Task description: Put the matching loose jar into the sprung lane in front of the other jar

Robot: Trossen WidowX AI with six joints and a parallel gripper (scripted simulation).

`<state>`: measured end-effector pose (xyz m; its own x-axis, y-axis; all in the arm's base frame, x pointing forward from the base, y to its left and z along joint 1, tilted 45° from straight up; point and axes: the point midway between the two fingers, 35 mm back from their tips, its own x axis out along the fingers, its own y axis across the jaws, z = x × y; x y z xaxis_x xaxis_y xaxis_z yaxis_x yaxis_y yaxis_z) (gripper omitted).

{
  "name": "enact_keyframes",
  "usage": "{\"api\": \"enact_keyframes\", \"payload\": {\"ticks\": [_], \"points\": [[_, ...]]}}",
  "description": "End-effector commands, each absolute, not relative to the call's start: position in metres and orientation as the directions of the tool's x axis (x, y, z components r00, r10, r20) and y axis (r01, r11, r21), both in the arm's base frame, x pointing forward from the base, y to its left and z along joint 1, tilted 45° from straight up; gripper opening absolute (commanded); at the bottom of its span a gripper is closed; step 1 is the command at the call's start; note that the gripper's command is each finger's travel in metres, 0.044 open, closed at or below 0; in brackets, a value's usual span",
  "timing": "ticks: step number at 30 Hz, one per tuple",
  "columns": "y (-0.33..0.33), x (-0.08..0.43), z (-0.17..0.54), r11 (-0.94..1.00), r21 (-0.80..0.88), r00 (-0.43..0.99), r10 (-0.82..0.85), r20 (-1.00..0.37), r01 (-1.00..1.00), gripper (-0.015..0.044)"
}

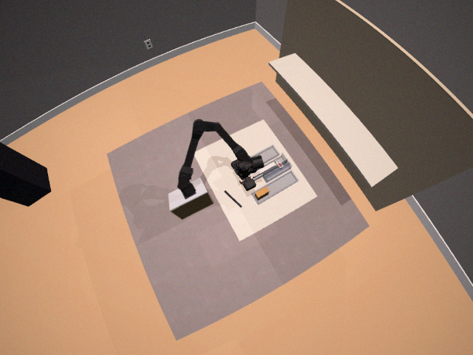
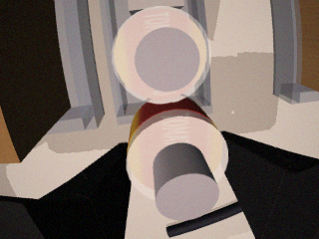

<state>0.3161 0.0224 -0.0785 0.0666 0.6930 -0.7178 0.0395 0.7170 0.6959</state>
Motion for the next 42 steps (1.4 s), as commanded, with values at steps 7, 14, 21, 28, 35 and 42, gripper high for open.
{"api": "enact_keyframes", "payload": {"ticks": [7, 14, 21, 28, 35, 42], "points": [[0.021, 0.328, -0.076, 0.716, 0.698, 0.086, 0.694, -0.715, 0.026, 0.0], [0.021, 0.331, -0.075, 0.716, 0.698, 0.086, 0.694, -0.715, 0.026, 0.0], [0.021, 0.334, -0.075, 0.716, 0.698, 0.086, 0.694, -0.715, 0.026, 0.0], [0.02, 0.336, -0.074, 0.716, 0.698, 0.086, 0.694, -0.715, 0.026, 0.0], [0.02, 0.339, -0.073, 0.716, 0.698, 0.086, 0.694, -0.715, 0.026, 0.0], [0.02, 0.342, -0.073, 0.716, 0.698, 0.086, 0.694, -0.715, 0.026, 0.0]]}}
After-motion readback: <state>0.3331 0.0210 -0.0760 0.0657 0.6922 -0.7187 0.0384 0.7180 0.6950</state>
